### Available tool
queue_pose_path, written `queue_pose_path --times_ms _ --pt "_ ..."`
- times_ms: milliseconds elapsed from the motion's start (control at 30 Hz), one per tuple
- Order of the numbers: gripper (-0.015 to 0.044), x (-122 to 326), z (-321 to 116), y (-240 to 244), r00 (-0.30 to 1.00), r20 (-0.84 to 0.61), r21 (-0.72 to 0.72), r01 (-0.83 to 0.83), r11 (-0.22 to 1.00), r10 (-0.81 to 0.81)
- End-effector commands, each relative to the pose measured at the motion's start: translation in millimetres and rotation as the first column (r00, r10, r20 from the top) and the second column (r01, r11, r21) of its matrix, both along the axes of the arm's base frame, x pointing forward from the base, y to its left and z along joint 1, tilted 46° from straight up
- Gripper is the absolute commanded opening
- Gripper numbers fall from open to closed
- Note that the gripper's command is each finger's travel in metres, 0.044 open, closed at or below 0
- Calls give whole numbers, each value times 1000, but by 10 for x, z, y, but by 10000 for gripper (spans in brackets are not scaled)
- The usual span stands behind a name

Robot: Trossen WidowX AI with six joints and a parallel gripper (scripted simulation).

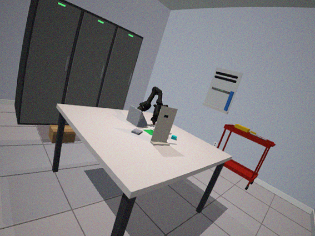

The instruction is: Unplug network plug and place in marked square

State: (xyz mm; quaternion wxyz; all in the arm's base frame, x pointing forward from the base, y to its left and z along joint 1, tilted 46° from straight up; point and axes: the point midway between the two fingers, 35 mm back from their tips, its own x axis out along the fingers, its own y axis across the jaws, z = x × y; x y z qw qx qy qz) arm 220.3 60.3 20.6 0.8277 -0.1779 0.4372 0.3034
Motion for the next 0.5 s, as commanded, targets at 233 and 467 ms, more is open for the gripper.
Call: queue_pose_path --times_ms 233,467 --pt "0 3 -99 88 1000 -9 0 1 1000 -1" --pt "0 7 -155 143 1000 -9 0 1 1000 -1"
